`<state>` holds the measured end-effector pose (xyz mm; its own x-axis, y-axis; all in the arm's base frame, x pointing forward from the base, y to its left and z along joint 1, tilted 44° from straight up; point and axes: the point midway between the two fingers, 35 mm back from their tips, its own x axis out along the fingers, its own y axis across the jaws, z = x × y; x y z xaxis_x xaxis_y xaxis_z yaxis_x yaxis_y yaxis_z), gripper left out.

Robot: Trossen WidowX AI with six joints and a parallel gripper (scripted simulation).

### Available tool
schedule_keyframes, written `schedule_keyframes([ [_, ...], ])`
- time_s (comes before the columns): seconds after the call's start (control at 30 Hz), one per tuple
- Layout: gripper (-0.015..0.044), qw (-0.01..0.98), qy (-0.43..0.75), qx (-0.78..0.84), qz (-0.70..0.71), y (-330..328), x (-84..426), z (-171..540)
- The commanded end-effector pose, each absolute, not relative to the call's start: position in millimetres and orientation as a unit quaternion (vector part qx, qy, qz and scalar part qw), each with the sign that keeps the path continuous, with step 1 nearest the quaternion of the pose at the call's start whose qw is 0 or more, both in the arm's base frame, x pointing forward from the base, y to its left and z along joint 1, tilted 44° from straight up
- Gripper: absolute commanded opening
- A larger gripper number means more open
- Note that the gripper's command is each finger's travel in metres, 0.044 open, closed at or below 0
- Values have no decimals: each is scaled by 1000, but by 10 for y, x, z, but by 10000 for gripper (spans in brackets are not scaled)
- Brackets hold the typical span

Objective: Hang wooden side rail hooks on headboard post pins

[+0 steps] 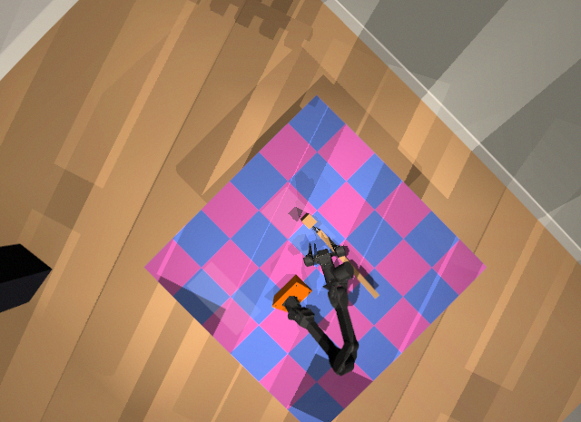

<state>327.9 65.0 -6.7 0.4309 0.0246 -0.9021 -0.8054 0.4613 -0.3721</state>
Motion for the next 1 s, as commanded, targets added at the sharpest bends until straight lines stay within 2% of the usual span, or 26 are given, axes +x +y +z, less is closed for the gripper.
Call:
schedule_keyframes([
  [0.0,440,730,454,-425,283,648,3278,-68],
  [0.57,440,736,468,-408,270,643,3287,-74],
  [0.97,440,770,628,-106,-43,549,3402,-105],
])
